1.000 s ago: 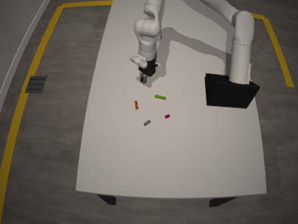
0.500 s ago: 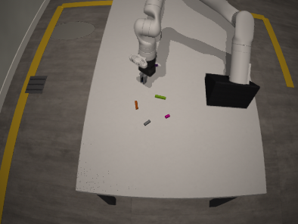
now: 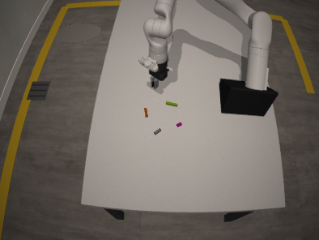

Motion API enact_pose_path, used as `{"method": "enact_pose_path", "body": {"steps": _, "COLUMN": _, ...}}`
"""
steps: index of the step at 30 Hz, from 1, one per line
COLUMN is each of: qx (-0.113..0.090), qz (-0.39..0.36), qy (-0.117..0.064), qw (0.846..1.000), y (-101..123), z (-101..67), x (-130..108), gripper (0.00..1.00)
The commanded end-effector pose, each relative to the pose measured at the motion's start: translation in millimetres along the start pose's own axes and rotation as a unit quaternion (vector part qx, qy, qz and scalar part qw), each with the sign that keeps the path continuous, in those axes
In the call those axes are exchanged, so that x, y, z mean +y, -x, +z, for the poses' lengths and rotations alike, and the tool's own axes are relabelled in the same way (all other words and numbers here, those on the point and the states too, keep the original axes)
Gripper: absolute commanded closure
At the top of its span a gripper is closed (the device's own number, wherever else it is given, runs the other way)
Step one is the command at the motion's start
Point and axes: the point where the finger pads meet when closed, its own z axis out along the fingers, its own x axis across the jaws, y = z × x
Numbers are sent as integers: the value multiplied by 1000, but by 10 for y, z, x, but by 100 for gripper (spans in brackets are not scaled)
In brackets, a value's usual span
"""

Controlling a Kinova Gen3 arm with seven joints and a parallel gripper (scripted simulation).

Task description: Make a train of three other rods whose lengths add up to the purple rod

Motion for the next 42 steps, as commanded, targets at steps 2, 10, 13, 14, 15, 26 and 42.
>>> {"method": "enact_pose_path", "body": {"steps": 2, "qx": 5, "qz": 1, "qy": -5, "qw": 1000, "y": -39, "z": -186, "x": -29, "gripper": 76}}
{"method": "enact_pose_path", "body": {"steps": 10, "qx": 5, "qz": 1, "qy": -5, "qw": 1000, "y": -34, "z": -699, "x": -24, "gripper": 76}}
{"method": "enact_pose_path", "body": {"steps": 13, "qx": 5, "qz": 1, "qy": -5, "qw": 1000, "y": -32, "z": -850, "x": -22, "gripper": 76}}
{"method": "enact_pose_path", "body": {"steps": 14, "qx": 5, "qz": 1, "qy": -5, "qw": 1000, "y": -32, "z": -881, "x": -22, "gripper": 76}}
{"method": "enact_pose_path", "body": {"steps": 15, "qx": 5, "qz": 1, "qy": -5, "qw": 1000, "y": -32, "z": -901, "x": -22, "gripper": 76}}
{"method": "enact_pose_path", "body": {"steps": 26, "qx": 5, "qz": 1, "qy": -5, "qw": 1000, "y": -31, "z": -919, "x": -22, "gripper": 76}}
{"method": "enact_pose_path", "body": {"steps": 42, "qx": 6, "qz": 52, "qy": -7, "qw": 999, "y": 127, "z": -928, "x": 46, "gripper": 76}}
